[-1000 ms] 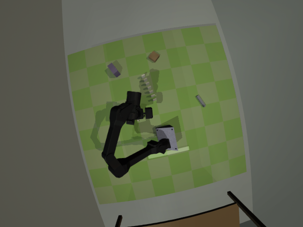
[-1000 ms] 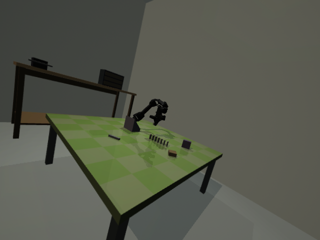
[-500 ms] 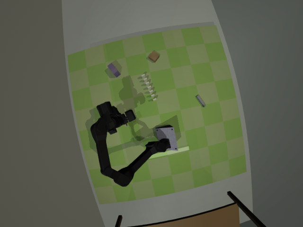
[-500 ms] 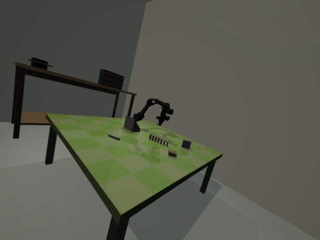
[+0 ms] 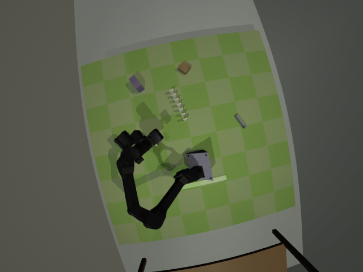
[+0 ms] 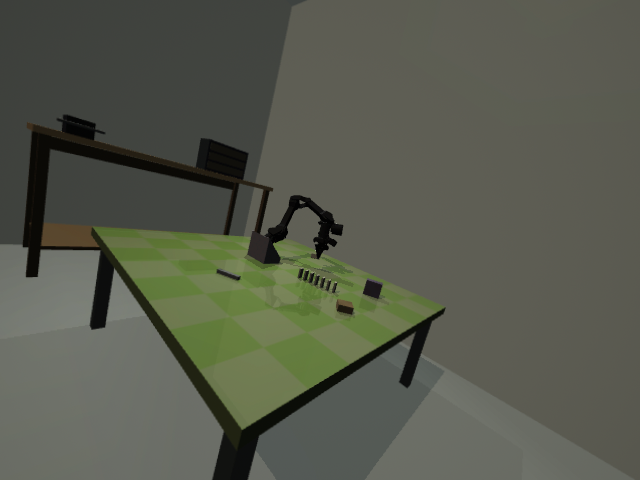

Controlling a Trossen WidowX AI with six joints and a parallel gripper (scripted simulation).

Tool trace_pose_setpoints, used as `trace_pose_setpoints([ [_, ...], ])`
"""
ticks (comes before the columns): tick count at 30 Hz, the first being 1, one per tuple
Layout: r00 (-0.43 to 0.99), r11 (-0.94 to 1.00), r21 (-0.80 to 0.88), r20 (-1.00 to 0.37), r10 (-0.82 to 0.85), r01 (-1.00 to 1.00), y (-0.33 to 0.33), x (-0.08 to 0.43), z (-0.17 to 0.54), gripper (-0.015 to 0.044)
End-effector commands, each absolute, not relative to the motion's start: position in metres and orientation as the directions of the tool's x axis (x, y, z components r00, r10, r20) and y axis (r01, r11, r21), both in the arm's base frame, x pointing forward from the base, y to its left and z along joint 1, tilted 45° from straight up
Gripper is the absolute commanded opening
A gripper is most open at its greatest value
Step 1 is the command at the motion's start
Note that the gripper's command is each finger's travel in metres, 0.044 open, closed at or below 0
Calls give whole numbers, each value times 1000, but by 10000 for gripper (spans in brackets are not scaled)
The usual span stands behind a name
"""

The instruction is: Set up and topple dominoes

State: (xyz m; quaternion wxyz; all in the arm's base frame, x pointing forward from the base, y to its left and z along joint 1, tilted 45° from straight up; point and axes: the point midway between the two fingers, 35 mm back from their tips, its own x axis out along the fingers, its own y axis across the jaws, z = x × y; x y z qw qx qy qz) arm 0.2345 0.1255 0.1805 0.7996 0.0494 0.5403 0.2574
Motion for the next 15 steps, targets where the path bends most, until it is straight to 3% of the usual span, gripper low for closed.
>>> trace_pose_setpoints([
  [1, 352, 881, 297, -832, 428, -368, 129, 238, 174, 24],
  [15, 620, 922, 142, -703, 350, -360, 148, 249, 171, 24],
])
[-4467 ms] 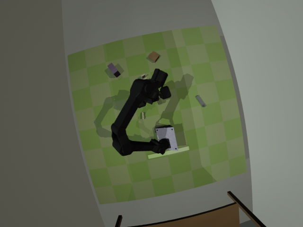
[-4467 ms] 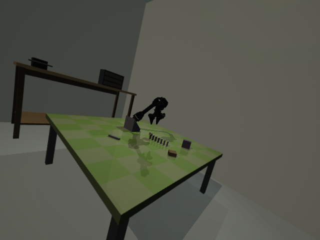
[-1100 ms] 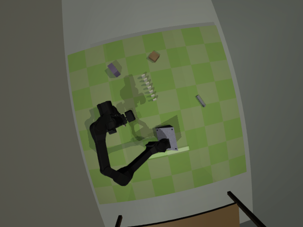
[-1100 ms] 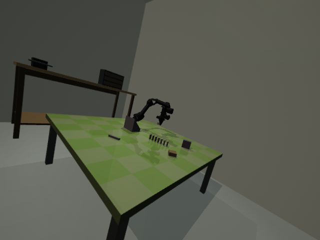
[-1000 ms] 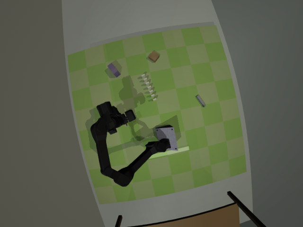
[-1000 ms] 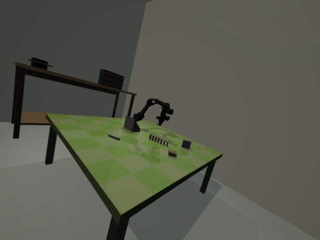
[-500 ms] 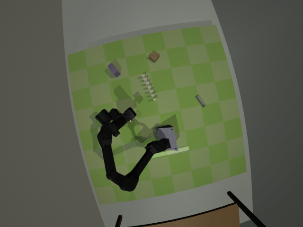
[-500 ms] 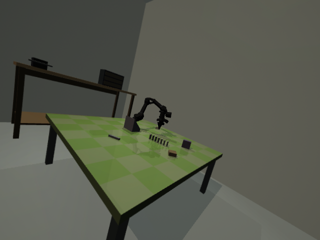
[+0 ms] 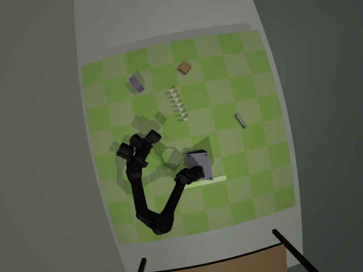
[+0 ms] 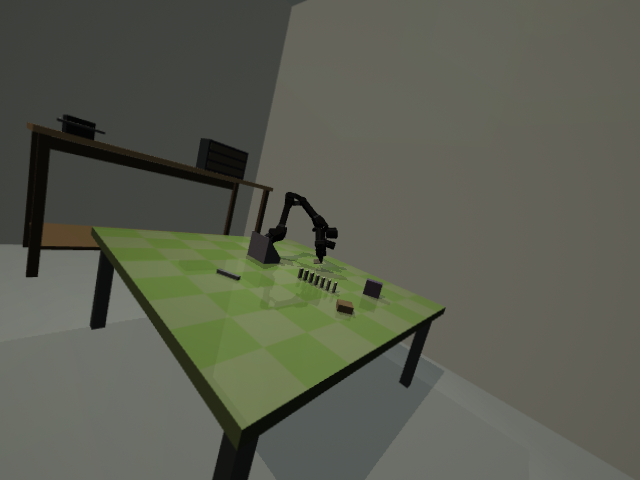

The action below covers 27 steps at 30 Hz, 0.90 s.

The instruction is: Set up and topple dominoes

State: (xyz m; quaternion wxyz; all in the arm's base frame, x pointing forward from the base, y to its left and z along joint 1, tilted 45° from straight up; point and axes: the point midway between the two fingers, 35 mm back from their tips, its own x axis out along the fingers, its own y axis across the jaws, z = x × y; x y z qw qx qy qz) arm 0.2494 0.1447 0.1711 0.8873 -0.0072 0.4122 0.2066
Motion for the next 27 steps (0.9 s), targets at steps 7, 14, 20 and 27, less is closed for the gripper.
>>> trace_pose_setpoints([
  [7, 736, 937, 123, -588, 334, -327, 156, 250, 176, 24],
  [14, 833, 946, 150, -449, 323, -286, 163, 247, 185, 24],
  [20, 894, 945, 209, -325, 310, -252, 165, 240, 193, 24],
  [27, 941, 924, 313, -184, 284, -218, 163, 228, 202, 24],
])
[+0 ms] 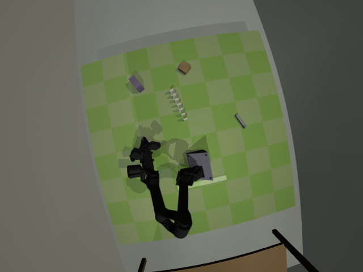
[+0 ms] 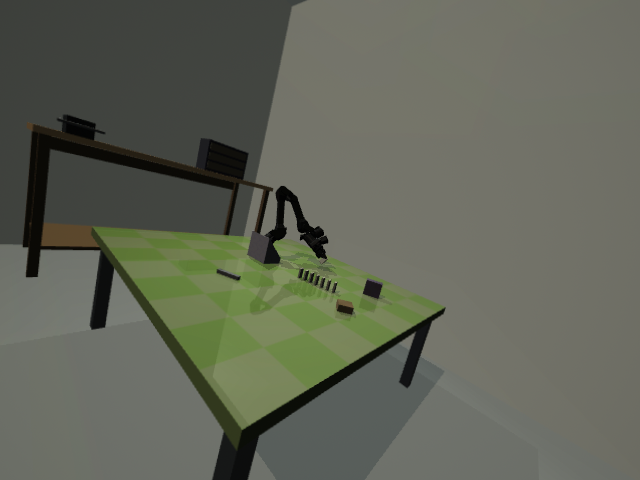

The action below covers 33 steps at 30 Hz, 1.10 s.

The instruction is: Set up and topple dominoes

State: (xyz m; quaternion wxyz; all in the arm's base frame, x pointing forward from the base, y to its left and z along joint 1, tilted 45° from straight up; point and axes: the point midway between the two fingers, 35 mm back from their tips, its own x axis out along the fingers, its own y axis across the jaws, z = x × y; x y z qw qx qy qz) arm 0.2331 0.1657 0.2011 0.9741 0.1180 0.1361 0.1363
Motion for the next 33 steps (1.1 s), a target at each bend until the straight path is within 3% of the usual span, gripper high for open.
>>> trace_pose_setpoints([
  [1, 946, 919, 331, -166, 280, -214, 163, 226, 203, 24],
  [19, 987, 706, 691, 70, 147, -155, 130, 187, 206, 24],
  [33, 987, 693, 705, 74, 141, -152, 129, 185, 205, 24],
])
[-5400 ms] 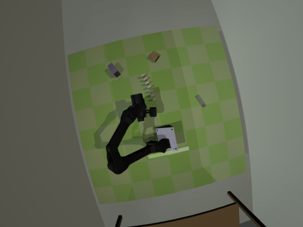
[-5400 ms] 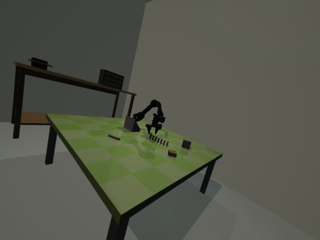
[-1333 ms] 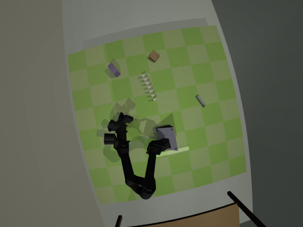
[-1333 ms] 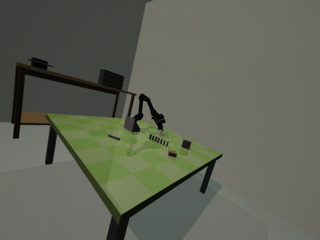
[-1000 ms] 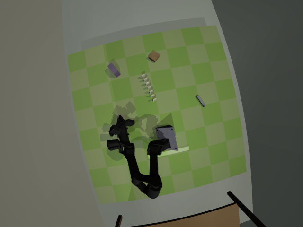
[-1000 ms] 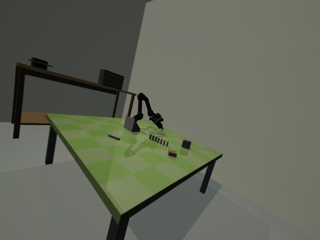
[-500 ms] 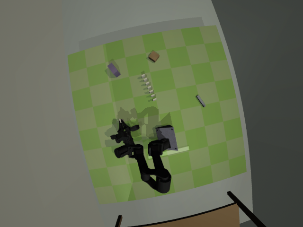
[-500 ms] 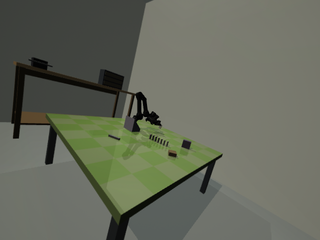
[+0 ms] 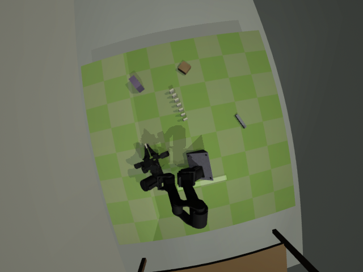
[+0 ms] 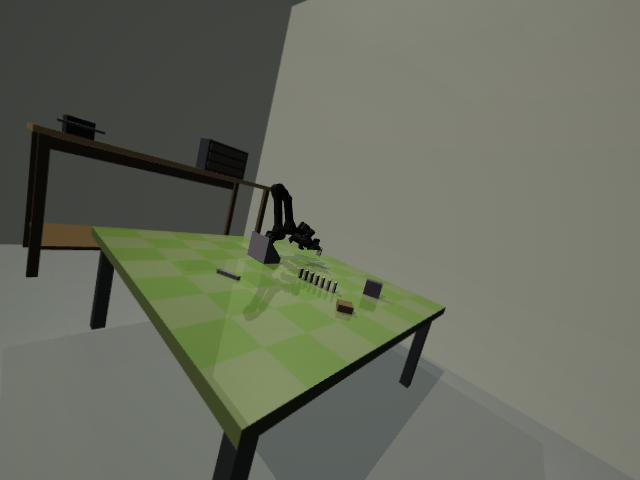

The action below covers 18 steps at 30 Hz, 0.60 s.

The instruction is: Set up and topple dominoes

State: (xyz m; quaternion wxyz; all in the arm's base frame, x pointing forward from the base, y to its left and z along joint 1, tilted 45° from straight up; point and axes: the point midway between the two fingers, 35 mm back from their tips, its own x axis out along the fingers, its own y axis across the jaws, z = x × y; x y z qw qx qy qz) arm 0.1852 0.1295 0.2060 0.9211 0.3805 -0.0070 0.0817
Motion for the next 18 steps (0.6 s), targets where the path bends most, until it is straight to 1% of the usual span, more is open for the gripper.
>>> trace_pose_setpoints([
  [1, 987, 693, 705, 74, 141, -152, 129, 185, 205, 24],
  [18, 987, 684, 713, 73, 142, -151, 140, 188, 200, 24],
])
